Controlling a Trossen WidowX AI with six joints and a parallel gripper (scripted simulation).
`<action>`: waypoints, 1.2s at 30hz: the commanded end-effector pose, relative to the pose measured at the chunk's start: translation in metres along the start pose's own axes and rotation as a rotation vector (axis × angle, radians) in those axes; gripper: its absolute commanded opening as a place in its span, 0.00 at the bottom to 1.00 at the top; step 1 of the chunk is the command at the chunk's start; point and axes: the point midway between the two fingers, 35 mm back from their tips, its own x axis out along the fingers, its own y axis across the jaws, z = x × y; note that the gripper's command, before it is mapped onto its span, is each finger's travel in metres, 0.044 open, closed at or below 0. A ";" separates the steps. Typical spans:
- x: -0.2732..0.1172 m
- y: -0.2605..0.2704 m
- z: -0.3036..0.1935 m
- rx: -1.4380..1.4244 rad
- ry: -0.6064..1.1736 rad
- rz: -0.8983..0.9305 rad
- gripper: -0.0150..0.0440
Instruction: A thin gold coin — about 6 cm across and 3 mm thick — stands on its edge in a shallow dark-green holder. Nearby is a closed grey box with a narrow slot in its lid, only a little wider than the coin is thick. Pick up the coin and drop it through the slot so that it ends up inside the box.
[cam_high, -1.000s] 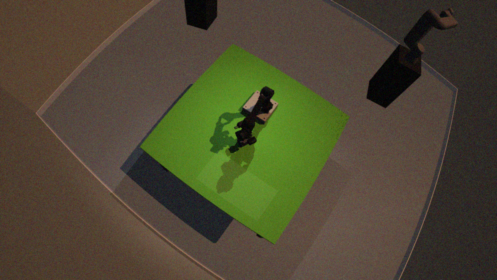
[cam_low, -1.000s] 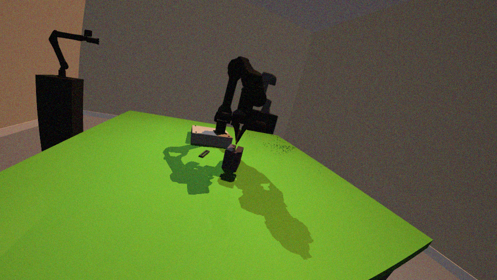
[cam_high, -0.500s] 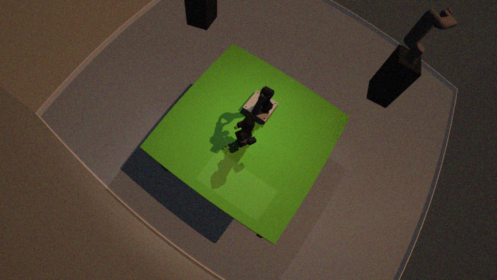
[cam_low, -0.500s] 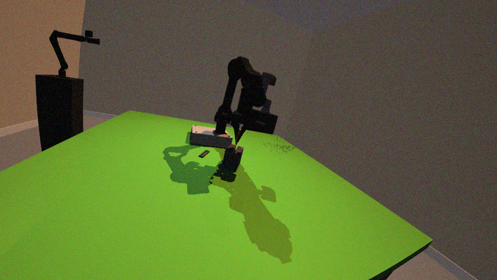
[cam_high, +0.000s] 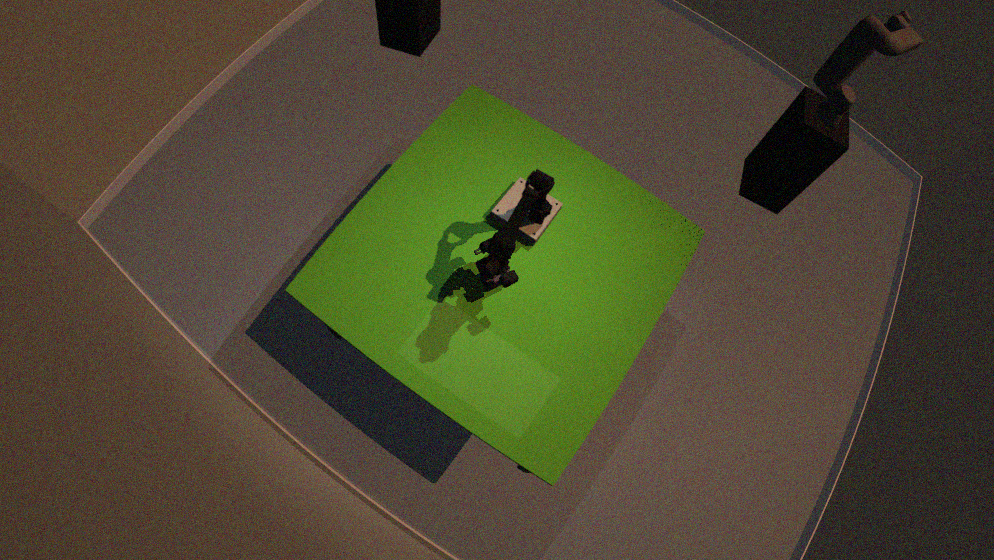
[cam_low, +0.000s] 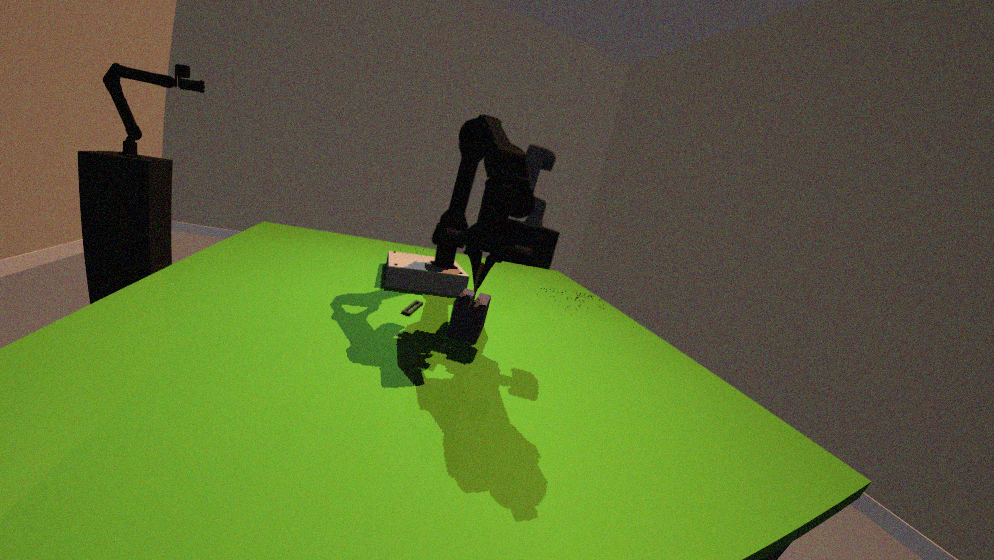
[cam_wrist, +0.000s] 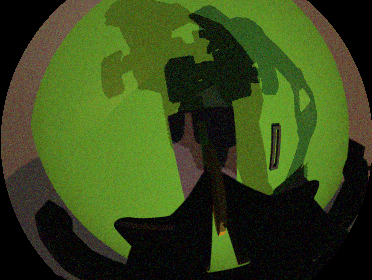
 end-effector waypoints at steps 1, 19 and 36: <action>0.003 0.000 0.000 -0.003 0.005 -0.003 0.25; 0.007 0.000 0.000 -0.002 0.005 -0.003 0.25; 0.010 0.000 0.000 -0.003 0.005 -0.003 0.25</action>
